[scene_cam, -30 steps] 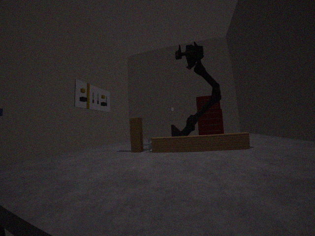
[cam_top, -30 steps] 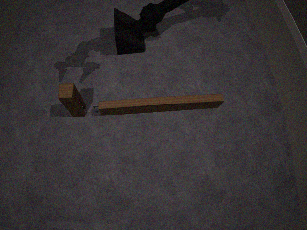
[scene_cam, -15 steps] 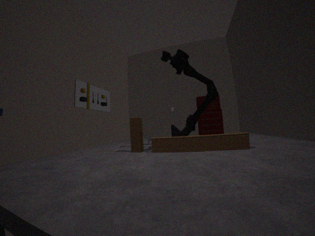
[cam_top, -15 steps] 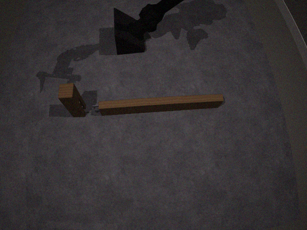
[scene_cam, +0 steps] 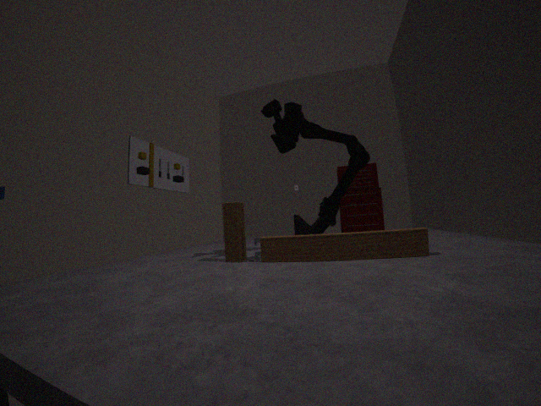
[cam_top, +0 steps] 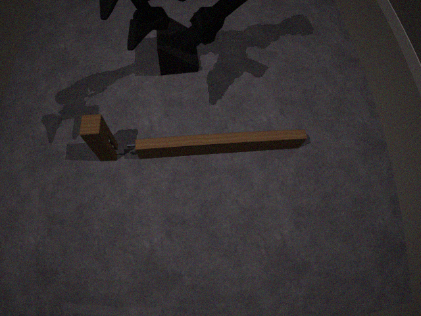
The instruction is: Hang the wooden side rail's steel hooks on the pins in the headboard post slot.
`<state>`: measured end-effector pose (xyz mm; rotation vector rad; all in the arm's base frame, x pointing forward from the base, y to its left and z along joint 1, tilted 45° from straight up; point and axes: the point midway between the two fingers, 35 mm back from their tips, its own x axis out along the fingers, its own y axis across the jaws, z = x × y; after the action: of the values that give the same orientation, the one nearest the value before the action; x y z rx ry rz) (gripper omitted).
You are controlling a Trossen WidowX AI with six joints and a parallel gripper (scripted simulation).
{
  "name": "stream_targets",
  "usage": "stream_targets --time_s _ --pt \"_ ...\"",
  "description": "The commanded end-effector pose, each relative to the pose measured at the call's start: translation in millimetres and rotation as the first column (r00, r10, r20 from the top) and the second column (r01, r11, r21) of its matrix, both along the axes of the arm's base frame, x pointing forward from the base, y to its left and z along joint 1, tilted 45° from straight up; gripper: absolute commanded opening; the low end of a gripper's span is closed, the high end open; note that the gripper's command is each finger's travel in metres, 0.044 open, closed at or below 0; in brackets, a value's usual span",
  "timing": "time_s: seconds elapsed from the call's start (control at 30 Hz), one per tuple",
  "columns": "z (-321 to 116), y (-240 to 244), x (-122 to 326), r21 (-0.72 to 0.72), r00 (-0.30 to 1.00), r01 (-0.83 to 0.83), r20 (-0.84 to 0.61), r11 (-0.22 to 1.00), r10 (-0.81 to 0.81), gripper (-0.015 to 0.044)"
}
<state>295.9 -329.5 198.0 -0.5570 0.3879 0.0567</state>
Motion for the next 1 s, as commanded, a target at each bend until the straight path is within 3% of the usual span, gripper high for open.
stream_targets --time_s 0.0,0.33,0.57,0.77,0.97 --pt "-69.5 26.5 4.5 -0.232 0.97 -0.224 -0.148 0.947 0.194 0.044" --pt "-145.5 73.4 -0.2 -0.48 0.814 -0.58 -0.354 0.658 0.46 0.044" --pt "-191.5 111.9 -12.3 -0.565 0.629 -0.756 -0.488 0.33 0.606 0.044" --pt "-224.0 146.7 -27.5 -0.596 0.442 -0.803 -0.577 0.017 0.687 0.044" --pt "-226.2 149.5 -28.8 -0.597 0.427 -0.802 -0.582 -0.008 0.692 0.044"
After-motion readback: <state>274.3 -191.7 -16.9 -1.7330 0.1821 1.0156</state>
